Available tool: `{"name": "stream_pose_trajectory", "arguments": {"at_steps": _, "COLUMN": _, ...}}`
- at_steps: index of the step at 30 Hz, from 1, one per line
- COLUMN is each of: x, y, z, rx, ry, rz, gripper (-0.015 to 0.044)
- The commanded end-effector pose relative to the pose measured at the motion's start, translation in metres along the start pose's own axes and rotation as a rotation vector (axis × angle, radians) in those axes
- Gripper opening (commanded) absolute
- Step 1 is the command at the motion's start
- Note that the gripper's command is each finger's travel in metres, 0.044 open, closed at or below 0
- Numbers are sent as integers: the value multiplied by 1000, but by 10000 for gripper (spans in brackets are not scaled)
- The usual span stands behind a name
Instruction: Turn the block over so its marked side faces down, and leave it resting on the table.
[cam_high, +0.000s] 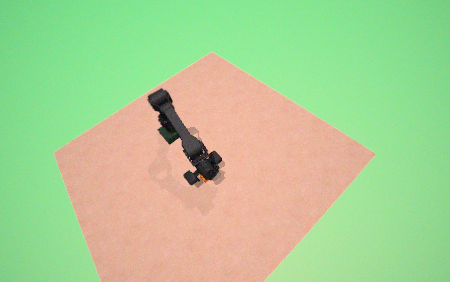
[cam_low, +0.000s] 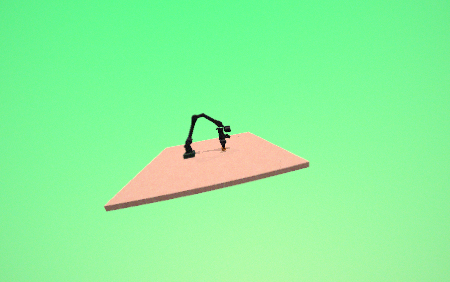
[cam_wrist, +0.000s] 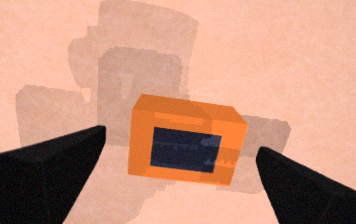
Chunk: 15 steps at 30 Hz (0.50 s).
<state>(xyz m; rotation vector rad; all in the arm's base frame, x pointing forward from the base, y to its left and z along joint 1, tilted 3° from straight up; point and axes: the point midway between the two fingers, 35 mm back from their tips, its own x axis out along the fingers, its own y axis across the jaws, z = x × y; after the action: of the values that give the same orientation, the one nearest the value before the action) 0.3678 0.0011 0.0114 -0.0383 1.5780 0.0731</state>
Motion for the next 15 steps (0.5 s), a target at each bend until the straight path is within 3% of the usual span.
{"name": "stream_pose_trajectory", "arguments": {"at_steps": 1, "x": 6, "y": -1, "z": 0, "rx": -3, "ry": -2, "rz": -5, "gripper": 440}}
{"name": "stream_pose_trajectory", "arguments": {"at_steps": 5, "x": 10, "y": -1, "z": 0, "rx": -3, "ry": -2, "rz": -5, "gripper": 440}}
{"name": "stream_pose_trajectory", "arguments": {"at_steps": 11, "x": 10, "y": -1, "z": 0, "rx": -3, "ry": -2, "rz": -5, "gripper": 282}}
{"name": "stream_pose_trajectory", "arguments": {"at_steps": 15, "x": 10, "y": -1, "z": 0, "rx": -3, "ry": -2, "rz": -5, "gripper": 256}}
